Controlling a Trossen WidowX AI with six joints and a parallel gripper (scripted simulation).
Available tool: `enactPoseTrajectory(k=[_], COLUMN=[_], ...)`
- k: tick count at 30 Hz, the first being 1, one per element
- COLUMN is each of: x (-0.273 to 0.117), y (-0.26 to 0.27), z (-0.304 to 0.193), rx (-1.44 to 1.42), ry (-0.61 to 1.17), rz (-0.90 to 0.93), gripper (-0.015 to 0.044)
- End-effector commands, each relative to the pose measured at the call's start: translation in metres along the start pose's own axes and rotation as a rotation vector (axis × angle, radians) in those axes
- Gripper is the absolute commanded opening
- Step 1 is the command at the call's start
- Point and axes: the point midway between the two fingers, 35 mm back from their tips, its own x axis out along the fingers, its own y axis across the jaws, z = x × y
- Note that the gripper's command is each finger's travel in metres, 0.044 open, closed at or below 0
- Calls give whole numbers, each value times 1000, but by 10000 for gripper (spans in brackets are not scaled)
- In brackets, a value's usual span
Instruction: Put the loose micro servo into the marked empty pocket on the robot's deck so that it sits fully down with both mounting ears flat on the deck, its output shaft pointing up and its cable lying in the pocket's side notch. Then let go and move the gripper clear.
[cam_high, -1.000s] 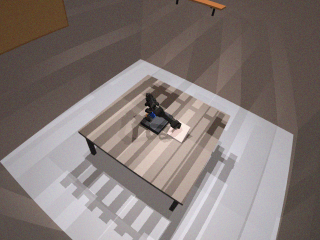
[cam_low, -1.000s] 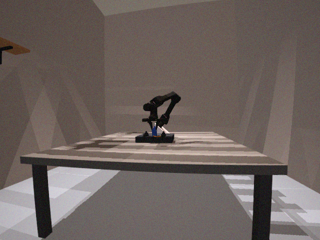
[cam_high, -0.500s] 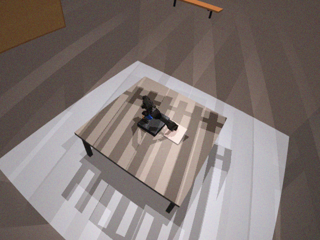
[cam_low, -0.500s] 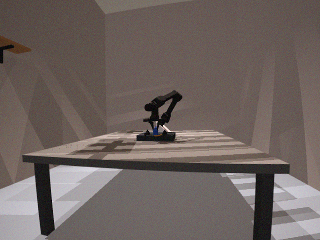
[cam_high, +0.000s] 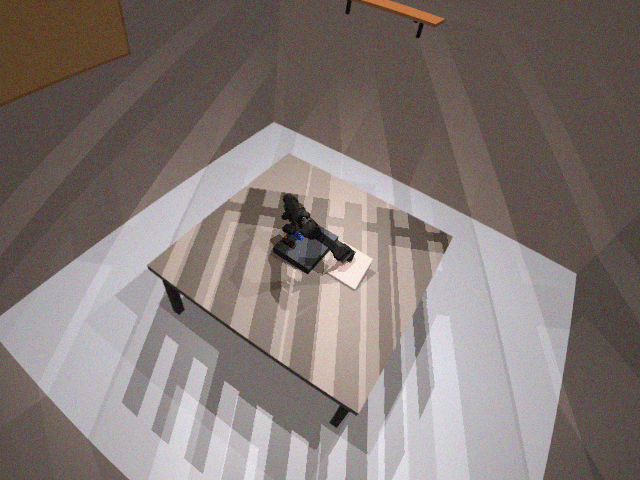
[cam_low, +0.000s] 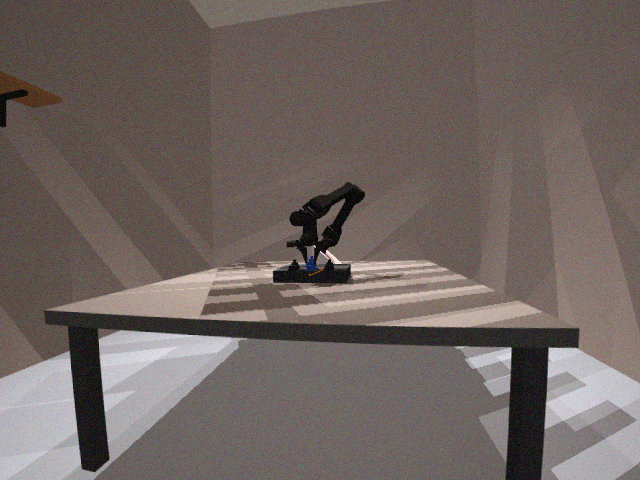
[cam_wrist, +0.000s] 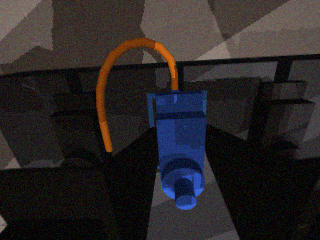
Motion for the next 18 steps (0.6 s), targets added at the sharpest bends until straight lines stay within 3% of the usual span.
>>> enactPoseTrajectory(k=[1, 16, 18], x=[4, 17, 15], y=[0, 0, 0], z=[1, 1, 0], rx=[5, 5, 5], ry=[-5, -5, -5], rz=[6, 7, 7], gripper=[0, 0, 53])
